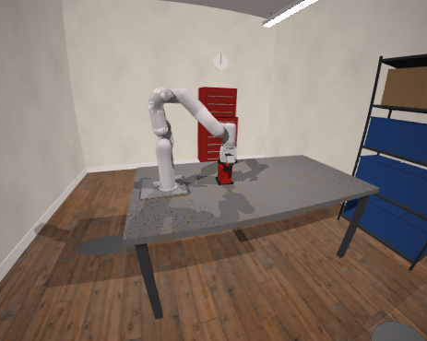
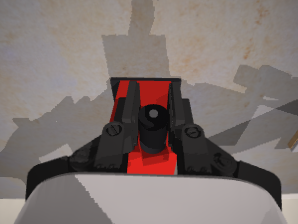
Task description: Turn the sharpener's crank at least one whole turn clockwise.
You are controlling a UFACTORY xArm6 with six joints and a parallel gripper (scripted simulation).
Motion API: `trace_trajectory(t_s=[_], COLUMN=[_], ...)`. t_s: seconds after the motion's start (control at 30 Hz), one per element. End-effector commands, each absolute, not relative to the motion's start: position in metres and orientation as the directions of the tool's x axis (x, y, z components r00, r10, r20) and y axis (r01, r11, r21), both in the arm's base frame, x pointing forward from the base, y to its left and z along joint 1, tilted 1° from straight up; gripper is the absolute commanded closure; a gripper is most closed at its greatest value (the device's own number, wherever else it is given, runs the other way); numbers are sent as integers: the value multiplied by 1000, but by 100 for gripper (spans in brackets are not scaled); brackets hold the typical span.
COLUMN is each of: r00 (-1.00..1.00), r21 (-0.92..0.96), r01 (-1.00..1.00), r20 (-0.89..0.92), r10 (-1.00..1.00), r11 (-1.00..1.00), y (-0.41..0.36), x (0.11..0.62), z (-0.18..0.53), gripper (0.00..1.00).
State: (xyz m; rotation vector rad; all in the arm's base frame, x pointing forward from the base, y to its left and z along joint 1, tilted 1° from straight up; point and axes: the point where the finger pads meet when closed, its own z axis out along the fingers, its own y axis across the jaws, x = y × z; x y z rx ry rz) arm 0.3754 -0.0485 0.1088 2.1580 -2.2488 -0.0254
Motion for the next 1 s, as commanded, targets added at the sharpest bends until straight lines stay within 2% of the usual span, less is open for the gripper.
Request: trace_trajectory(t_s=[0.0,0.8,0.83,0.97], r00=[-41,-41,-41,-41], r21=[25,25,25,25], r01=[-999,-999,-999,-999], r20=[7,7,7,7], r10=[-999,-999,-999,-999], r11=[41,41,41,41], y=[-49,-49,-49,-49], x=[377,389,389,389], z=[110,111,111,111], gripper=[100,100,46,46])
